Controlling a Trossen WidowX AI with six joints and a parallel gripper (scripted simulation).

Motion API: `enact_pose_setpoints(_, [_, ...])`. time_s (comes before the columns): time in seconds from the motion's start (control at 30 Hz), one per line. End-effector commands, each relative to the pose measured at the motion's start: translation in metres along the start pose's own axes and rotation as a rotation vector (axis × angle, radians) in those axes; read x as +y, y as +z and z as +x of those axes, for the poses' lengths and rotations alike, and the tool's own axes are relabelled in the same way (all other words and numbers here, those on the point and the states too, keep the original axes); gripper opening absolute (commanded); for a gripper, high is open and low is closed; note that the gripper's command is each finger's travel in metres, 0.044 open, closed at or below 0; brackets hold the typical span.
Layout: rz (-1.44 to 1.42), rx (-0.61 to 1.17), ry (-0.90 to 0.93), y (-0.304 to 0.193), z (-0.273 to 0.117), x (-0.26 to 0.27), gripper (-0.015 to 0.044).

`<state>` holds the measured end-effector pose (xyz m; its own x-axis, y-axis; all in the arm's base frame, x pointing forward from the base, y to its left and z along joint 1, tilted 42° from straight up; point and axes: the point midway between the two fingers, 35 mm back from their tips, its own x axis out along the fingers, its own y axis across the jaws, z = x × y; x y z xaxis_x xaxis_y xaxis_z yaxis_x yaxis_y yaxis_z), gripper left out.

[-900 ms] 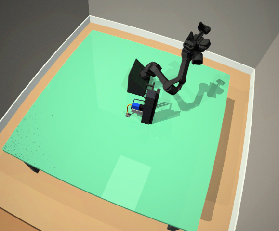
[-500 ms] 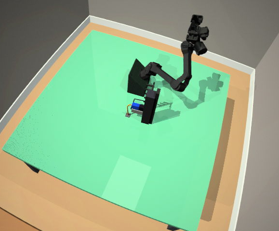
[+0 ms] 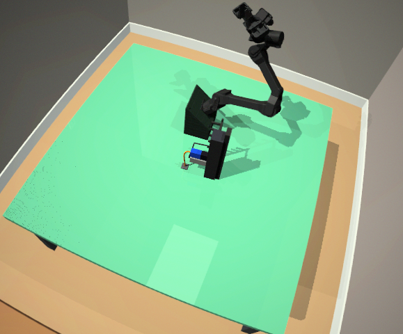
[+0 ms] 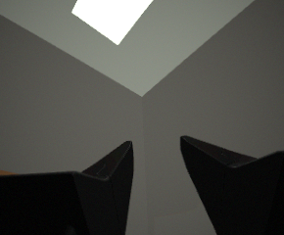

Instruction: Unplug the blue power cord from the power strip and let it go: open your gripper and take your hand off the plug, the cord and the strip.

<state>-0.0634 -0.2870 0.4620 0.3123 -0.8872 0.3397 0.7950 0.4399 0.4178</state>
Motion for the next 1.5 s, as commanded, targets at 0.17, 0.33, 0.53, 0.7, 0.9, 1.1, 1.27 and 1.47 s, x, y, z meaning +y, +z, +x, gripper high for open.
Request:
enact_pose_setpoints(0.17, [0.364,0.263,-0.026,-0.095,0.053,-0.022,0.0160])
enact_pose_setpoints(0.33, [0.561,0.468,-0.071,-0.169,0.075,-0.015,0.0160])
enact_pose_setpoints(0.53, [0.727,0.764,-0.144,-0.263,0.079,0.009,0.0160])
enact_pose_setpoints(0.7, [0.810,1.038,-0.218,-0.339,0.061,0.040,0.0160])
enact_pose_setpoints(0.9, [0.838,1.392,-0.330,-0.418,0.015,0.085,0.0160])
enact_pose_setpoints(1.1, [0.772,1.762,-0.473,-0.477,-0.057,0.128,0.0160])
enact_pose_setpoints(1.27, [0.628,2.067,-0.619,-0.504,-0.130,0.158,0.0160])
enact_pose_setpoints(1.47, [0.355,2.376,-0.816,-0.509,-0.215,0.178,0.0160])
